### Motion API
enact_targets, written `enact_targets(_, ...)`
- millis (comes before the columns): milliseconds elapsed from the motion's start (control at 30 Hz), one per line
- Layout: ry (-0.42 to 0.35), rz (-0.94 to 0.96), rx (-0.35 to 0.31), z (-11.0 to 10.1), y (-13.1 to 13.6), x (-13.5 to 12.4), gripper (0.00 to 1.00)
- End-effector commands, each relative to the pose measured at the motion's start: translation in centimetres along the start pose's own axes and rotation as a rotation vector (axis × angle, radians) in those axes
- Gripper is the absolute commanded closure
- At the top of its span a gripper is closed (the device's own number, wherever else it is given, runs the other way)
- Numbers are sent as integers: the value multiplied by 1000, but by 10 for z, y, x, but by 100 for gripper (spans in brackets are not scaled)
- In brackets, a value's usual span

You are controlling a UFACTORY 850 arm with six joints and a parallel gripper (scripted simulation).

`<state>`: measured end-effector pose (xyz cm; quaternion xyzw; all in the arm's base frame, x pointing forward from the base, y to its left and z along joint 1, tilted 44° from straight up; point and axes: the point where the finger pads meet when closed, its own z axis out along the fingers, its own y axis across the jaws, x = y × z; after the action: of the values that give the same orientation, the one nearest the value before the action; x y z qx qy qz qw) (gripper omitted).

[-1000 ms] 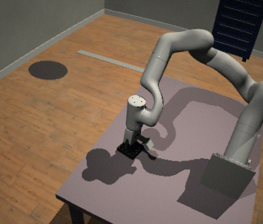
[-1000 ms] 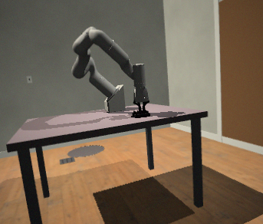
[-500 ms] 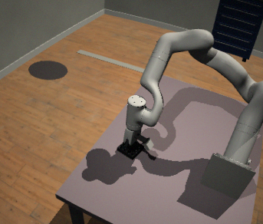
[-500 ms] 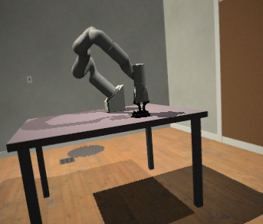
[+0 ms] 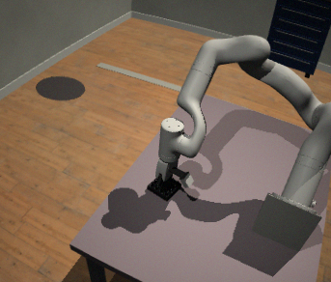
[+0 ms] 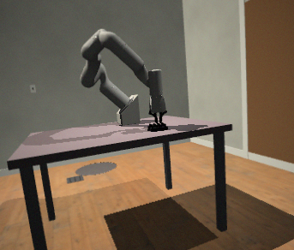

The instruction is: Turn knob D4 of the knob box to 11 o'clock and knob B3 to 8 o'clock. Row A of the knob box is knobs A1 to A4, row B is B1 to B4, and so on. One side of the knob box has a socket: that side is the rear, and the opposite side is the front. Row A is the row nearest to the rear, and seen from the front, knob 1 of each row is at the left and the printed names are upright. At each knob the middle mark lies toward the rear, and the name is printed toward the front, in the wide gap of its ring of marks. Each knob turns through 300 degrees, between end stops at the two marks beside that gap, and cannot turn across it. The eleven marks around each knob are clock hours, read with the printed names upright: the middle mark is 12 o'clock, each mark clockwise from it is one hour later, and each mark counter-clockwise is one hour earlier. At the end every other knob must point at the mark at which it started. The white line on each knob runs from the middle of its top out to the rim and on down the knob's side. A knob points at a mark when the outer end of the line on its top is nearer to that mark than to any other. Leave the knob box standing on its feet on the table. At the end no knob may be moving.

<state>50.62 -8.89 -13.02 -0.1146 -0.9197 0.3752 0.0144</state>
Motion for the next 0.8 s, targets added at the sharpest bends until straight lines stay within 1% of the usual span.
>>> enact_targets(0,-1,1,-1,-12,0,-1,81)
enact_targets(167,-1,1,-1,-23,0,-1,81)
enact_targets(367,-1,1,-1,-27,0,-1,81)
enact_targets(767,-1,1,-1,-27,0,-1,81)
